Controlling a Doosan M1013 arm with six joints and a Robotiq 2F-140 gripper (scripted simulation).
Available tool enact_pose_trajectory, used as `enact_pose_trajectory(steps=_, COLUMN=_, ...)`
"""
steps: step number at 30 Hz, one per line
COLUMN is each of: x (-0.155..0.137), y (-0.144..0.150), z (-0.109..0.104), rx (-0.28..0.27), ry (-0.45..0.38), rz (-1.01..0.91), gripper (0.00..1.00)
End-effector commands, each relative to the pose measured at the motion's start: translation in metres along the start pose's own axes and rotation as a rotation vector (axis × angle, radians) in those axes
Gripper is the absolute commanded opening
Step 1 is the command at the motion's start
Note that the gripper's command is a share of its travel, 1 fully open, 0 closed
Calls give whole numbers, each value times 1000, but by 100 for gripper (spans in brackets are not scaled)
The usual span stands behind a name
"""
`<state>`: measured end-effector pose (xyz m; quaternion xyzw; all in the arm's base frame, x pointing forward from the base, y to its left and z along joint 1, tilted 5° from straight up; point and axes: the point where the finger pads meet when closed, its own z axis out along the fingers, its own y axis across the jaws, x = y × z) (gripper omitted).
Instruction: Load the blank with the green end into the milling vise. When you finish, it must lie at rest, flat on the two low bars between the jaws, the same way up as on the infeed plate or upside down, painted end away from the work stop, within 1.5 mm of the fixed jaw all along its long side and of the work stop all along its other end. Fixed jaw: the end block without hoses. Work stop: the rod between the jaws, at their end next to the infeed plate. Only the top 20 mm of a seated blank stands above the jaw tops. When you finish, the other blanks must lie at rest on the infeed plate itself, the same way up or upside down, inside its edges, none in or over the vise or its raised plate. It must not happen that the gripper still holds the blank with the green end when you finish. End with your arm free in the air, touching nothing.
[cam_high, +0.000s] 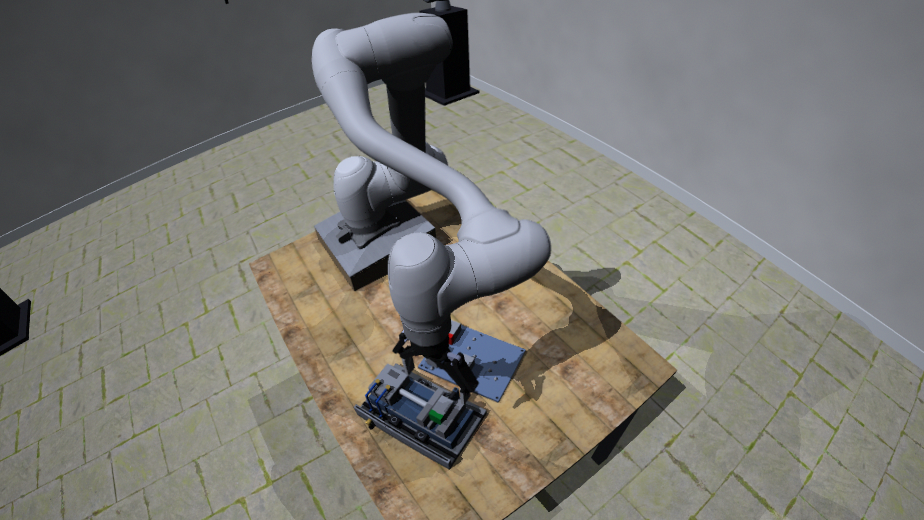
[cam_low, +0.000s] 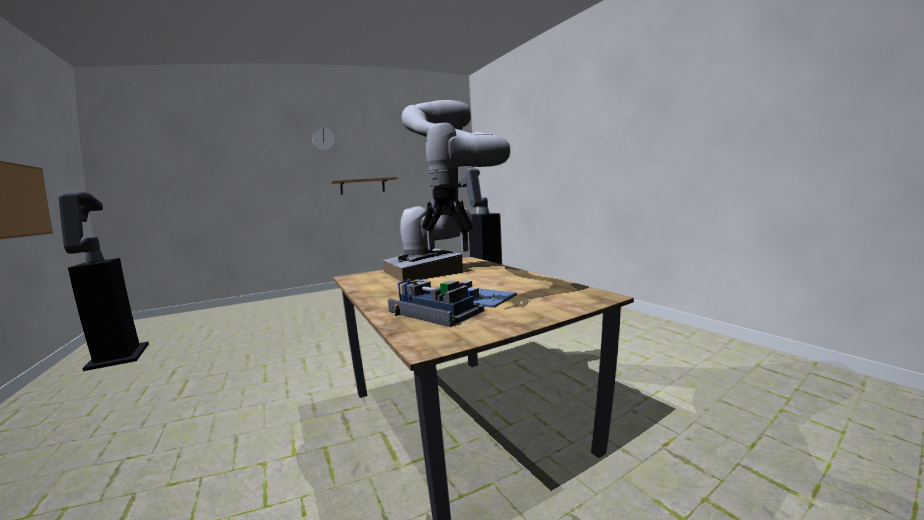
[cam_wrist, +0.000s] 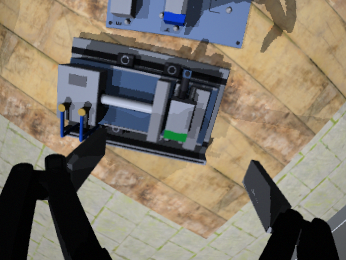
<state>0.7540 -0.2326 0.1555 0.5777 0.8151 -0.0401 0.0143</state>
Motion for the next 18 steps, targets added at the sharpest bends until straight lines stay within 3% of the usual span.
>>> enact_pose_trajectory(steps=1, x=0, y=0, z=0, rx=0, ry=0, rz=0, gripper=100)
enact_pose_trajectory(steps=18, x=0, y=0, z=3, rx=0, ry=0, rz=0, gripper=100)
